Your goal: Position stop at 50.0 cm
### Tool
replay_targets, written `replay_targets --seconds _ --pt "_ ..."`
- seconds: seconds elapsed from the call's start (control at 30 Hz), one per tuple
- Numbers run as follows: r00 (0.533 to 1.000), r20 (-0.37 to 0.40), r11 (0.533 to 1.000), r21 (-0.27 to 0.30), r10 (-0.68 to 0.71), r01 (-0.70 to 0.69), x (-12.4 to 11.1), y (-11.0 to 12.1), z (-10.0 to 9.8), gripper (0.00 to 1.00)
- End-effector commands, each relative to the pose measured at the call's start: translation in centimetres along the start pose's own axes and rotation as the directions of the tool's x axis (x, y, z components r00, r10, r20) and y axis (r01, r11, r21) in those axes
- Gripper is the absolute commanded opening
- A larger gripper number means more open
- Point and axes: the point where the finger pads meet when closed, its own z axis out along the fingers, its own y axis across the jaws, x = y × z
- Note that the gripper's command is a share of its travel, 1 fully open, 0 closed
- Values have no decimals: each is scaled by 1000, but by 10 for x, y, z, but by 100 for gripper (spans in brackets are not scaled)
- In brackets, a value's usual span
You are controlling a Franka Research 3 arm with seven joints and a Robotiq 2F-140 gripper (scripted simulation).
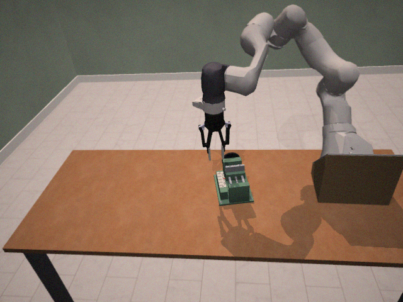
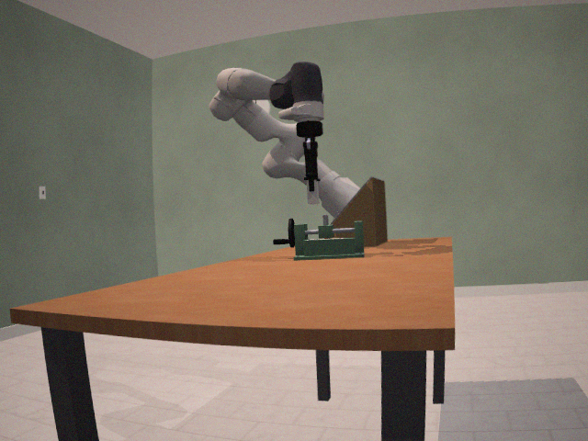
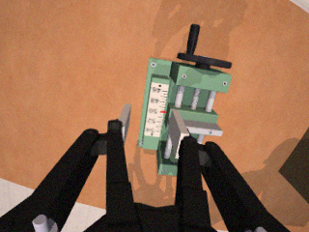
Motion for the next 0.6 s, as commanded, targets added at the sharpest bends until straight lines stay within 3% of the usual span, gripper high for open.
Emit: replay_targets --seconds 0.0,0.37,0.57 --pt "1000 -1 1000 -3 7 -7 0 1 0 33" --pt "1000 -1 1000 -3 7 -7 4 3 0 33" --pt "1000 -1 1000 -3 7 -7 55 29 0 33"
